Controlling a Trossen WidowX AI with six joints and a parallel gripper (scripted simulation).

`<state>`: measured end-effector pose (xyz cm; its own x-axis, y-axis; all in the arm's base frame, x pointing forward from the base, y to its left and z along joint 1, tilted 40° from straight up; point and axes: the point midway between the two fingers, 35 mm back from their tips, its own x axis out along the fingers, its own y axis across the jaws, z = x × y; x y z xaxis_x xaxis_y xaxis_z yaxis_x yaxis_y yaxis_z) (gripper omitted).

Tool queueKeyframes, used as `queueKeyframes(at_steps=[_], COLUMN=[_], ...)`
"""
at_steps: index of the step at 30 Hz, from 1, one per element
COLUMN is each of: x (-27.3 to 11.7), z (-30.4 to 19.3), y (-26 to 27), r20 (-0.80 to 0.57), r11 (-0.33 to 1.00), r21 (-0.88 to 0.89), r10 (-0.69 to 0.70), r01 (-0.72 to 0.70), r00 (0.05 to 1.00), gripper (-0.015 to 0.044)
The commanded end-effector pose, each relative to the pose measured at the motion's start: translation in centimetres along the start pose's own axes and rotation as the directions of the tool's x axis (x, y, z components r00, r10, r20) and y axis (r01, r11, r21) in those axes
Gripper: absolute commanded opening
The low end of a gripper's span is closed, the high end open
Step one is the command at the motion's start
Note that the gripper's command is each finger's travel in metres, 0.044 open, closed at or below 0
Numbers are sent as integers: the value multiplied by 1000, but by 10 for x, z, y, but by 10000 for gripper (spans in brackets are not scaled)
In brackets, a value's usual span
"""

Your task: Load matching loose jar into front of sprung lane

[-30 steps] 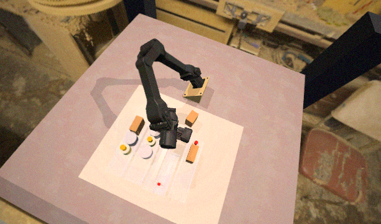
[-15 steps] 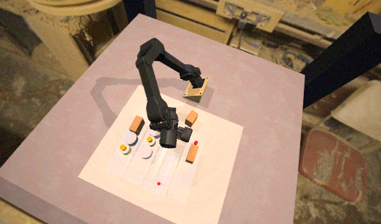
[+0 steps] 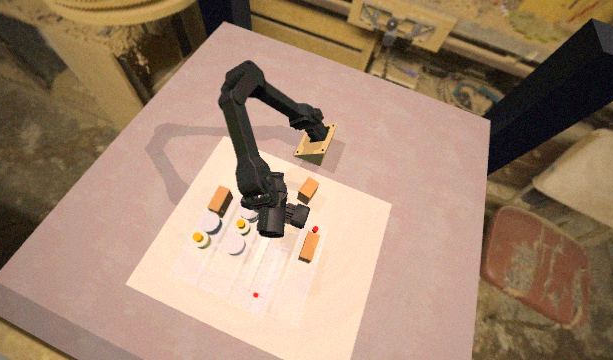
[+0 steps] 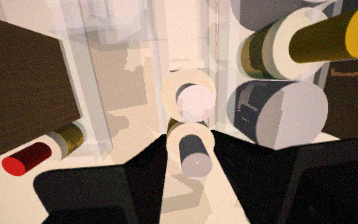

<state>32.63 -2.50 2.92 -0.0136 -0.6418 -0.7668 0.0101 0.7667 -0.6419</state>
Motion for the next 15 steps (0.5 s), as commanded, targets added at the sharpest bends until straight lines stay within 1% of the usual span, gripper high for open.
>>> queueKeyframes(at_steps=[1, 7, 11, 15], x=[0, 0, -3, -15], z=[0, 0, 0, 0], y=[0, 0, 0, 0], r20=[0, 0, 0, 0], r11=[1000, 1000, 1000, 1000], r21=[4, 4, 4, 4], r10=[-1, -1, -1, 0], r01=[1, 1, 1, 0], r00=[1000, 1000, 1000, 1000], gripper=[131, 283, 283, 283])
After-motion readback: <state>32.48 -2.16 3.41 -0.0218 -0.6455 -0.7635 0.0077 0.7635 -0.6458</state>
